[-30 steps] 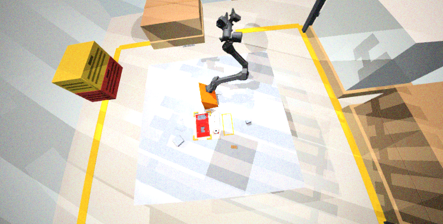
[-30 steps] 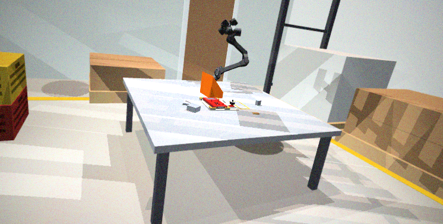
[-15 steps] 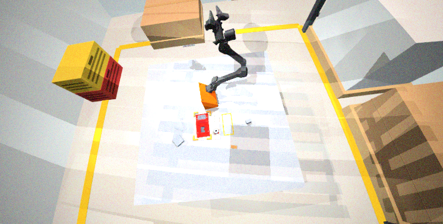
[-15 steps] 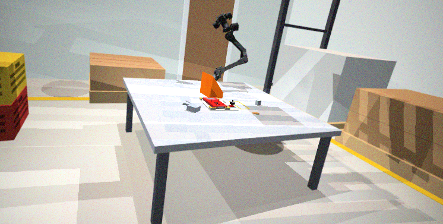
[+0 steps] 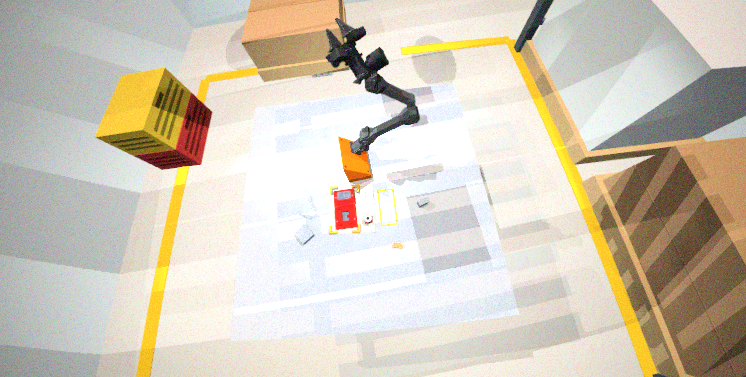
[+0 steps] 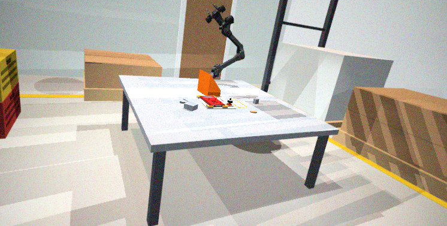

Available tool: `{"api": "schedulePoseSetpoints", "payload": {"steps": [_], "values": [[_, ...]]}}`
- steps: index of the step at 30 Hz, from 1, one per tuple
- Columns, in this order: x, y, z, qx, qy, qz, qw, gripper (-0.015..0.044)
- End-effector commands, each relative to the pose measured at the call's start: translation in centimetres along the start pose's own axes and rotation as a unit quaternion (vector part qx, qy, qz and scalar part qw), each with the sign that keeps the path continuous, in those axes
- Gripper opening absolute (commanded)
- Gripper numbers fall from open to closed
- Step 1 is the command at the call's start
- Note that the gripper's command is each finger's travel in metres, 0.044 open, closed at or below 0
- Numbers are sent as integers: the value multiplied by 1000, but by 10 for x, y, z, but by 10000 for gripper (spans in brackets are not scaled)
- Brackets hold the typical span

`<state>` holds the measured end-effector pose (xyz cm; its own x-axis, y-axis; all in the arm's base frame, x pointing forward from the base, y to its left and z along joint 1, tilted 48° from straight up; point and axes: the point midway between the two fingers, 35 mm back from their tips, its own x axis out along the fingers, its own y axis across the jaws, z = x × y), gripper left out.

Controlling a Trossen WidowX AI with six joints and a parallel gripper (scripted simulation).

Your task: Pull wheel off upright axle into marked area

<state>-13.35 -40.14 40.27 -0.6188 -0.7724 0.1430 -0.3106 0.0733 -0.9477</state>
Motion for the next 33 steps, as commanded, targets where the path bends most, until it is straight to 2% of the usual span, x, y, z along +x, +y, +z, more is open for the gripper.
{"api": "schedulePoseSetpoints", "payload": {"steps": [1, 7, 16, 33], "values": [[-7, 12, 33, -4, -44, 19, 999, 300], [-14, 20, 70, 3, -99, 38, 994, 300], [-44, 41, 156, 29, -236, 93, 967, 300], [-154, 88, 287, 57, -447, 245, 859, 300]]}}
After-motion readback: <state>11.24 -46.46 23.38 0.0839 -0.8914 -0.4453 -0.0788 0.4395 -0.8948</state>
